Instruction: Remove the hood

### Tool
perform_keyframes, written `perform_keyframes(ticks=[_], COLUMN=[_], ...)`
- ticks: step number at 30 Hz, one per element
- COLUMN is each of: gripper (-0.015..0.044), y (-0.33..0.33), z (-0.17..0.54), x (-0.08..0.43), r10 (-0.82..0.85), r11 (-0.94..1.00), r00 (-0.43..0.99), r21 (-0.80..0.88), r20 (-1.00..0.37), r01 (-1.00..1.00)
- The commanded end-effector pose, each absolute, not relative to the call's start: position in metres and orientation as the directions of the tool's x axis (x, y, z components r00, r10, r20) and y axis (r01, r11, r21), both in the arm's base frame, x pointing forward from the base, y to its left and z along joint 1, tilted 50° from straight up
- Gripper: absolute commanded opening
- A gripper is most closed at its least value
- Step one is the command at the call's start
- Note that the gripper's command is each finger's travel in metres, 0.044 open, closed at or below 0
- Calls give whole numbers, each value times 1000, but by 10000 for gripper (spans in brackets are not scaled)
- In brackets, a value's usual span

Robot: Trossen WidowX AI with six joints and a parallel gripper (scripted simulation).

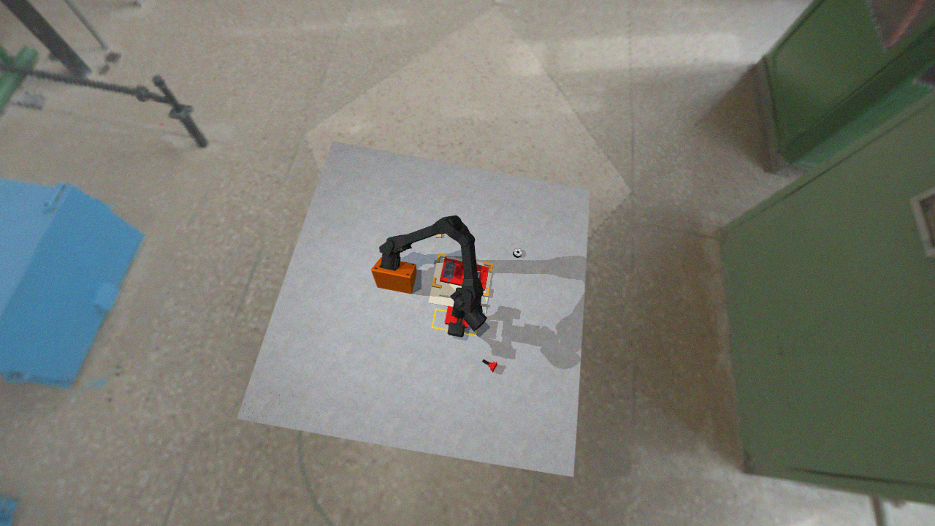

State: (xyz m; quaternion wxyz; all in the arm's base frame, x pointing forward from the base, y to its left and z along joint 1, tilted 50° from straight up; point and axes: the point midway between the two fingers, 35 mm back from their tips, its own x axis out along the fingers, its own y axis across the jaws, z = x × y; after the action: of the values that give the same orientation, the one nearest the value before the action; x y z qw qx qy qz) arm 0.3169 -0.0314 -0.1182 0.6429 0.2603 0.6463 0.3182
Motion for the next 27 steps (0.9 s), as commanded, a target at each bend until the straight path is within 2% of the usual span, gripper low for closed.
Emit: perform_keyframes(ticks=[1,27], gripper=[0,0], y=[-28,-12], z=[-122,-135], x=[315,314], r10=[749,750], r11=[658,658], r00=[-41,-40], r21=[750,750], r20=[-661,-661], r01=[-64,-64])
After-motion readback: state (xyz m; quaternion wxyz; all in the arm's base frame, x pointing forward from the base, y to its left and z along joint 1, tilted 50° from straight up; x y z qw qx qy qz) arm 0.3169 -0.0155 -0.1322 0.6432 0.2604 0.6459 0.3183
